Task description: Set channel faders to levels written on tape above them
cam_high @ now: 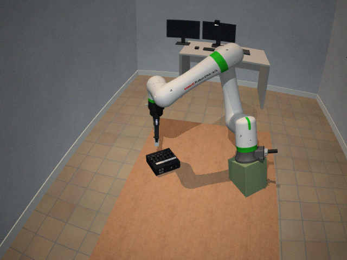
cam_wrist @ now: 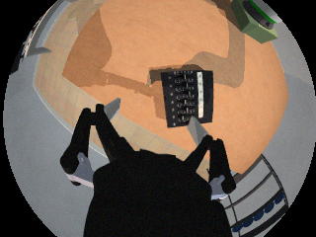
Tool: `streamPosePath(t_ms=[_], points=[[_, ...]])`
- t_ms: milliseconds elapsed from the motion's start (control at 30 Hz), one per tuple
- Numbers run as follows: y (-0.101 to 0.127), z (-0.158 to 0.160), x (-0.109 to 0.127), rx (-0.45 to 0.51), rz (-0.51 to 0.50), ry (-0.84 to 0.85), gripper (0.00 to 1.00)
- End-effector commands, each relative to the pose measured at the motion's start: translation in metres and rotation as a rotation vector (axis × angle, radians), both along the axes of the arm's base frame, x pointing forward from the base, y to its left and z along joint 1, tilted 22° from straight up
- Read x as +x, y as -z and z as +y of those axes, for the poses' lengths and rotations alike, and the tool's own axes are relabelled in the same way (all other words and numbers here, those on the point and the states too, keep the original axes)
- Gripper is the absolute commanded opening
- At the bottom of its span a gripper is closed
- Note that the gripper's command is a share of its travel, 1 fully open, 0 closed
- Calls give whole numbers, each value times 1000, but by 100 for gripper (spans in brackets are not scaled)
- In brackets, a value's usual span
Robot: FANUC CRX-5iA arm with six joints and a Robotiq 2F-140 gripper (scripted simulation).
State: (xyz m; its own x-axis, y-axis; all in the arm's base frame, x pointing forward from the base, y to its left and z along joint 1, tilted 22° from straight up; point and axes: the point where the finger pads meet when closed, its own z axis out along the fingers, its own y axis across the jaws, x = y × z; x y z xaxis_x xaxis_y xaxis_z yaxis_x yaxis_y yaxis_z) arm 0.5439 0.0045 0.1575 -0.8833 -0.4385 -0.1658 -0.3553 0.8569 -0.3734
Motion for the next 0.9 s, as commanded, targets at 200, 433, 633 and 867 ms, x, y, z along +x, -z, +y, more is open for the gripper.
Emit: streamPosePath(t_ms=[200, 433, 633, 867], points=[[2, -16, 16, 145, -180, 463, 100], [2, -17, 16, 232, -269, 713, 100], [2, -17, 16, 286, -335, 890, 100], [2, -17, 16, 349, -449, 1149, 100]])
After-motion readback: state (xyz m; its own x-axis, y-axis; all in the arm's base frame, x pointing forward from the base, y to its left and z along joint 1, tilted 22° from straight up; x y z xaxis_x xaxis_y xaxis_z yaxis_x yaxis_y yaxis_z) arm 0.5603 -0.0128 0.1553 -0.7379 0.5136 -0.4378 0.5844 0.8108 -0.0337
